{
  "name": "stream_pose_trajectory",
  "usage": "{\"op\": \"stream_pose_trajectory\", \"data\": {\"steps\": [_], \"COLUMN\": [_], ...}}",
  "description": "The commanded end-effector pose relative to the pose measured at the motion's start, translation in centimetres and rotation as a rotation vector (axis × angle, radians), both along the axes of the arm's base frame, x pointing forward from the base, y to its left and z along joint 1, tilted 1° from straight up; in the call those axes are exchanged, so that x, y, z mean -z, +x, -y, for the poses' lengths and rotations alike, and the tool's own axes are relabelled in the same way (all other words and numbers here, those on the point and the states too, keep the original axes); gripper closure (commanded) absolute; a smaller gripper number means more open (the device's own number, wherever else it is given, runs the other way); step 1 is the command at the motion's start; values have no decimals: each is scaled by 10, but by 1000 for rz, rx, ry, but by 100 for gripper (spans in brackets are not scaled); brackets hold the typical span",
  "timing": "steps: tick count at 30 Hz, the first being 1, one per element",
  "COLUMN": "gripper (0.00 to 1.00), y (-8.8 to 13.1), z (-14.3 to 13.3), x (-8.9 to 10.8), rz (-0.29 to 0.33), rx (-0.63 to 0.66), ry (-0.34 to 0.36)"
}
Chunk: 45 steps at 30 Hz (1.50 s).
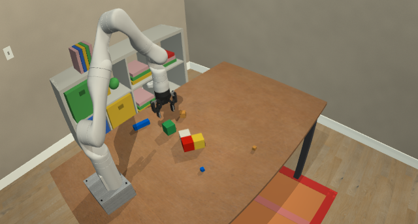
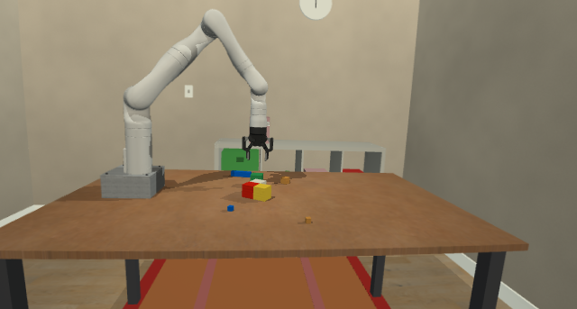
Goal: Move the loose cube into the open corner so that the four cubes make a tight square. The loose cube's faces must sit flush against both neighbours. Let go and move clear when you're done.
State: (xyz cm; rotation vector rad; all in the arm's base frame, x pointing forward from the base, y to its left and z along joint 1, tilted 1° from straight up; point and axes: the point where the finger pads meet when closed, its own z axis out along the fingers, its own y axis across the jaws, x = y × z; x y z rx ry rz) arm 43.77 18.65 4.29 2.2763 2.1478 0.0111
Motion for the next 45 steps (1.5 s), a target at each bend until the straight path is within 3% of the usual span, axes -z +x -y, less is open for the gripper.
{"op": "stream_pose_trajectory", "data": {"steps": [1,31,45], "gripper": [17,17,17], "y": [0,1,1], "z": [0,1,1], "x": [2,37,43], "rz": [-1,-1,-1], "rx": [1,1,1], "ry": [-1,-1,-1]}}
